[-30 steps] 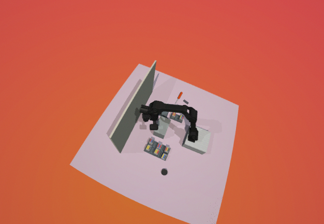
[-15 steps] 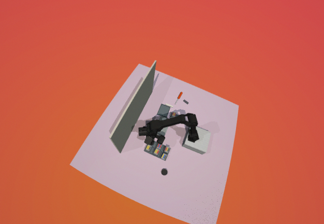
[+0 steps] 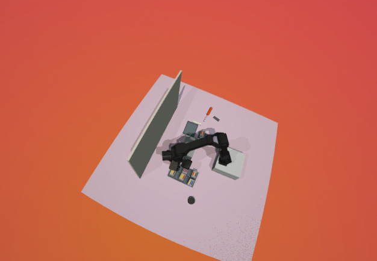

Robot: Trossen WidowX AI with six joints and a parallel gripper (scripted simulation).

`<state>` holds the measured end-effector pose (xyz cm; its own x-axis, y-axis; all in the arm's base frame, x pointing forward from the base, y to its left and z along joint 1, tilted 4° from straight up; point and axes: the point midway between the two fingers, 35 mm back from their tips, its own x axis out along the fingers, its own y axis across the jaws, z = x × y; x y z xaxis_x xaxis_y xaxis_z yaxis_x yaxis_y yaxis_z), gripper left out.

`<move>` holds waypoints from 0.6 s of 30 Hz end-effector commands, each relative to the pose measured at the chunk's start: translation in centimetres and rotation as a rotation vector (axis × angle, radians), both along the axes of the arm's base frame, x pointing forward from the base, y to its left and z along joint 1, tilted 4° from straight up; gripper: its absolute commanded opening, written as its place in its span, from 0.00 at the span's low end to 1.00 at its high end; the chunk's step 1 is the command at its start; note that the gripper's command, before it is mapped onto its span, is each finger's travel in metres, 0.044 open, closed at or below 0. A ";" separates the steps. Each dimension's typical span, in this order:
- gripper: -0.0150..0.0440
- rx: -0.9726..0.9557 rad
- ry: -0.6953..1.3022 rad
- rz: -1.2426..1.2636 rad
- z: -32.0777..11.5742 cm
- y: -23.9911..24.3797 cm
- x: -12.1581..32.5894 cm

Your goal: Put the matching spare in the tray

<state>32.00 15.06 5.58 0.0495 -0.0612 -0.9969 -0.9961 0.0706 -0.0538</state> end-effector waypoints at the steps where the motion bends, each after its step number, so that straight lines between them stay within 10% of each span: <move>1: 0.76 0.003 -0.008 0.006 -0.2 0.0 0.2; 18: 0.76 0.003 -0.008 0.006 -2.4 0.0 0.5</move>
